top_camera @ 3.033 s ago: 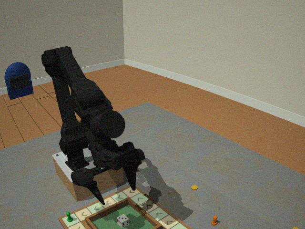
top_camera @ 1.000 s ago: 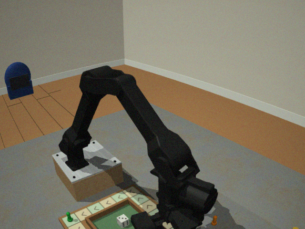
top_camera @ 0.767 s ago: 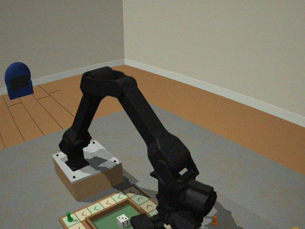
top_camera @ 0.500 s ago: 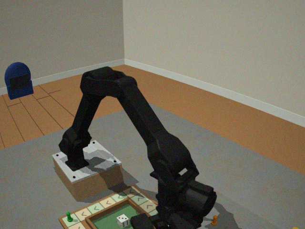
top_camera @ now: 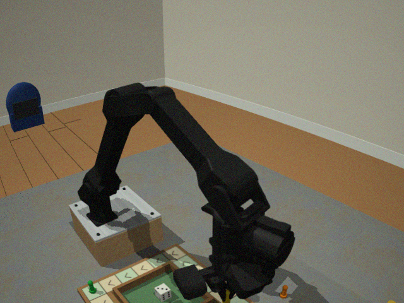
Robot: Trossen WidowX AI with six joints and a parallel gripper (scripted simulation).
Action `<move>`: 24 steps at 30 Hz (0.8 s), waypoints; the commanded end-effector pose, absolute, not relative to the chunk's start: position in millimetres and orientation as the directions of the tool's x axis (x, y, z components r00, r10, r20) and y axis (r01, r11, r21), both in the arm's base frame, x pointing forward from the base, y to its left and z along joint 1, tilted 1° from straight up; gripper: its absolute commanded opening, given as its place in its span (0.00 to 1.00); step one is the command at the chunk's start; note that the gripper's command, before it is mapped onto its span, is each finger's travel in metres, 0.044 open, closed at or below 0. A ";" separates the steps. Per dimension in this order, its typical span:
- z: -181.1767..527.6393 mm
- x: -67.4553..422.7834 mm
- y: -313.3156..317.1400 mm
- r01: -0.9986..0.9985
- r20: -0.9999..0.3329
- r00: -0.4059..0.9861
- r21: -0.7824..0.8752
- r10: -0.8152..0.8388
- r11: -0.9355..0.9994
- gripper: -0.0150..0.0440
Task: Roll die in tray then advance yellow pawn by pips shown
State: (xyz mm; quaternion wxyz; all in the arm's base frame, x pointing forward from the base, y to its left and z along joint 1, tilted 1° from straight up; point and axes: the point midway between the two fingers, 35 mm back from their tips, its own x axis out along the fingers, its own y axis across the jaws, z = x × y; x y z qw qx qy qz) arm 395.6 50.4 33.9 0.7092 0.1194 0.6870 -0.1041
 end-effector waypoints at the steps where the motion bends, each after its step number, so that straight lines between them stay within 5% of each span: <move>1: 64.2 396.9 50.9 0.316 -0.999 0.047 0.029 0.015 0.948 0.25; 9: 113.6 388.7 51.2 0.316 -0.999 0.047 0.029 0.015 0.948 0.25; 24: 84.5 363.1 71.0 0.316 -0.999 0.044 0.030 0.017 0.948 0.25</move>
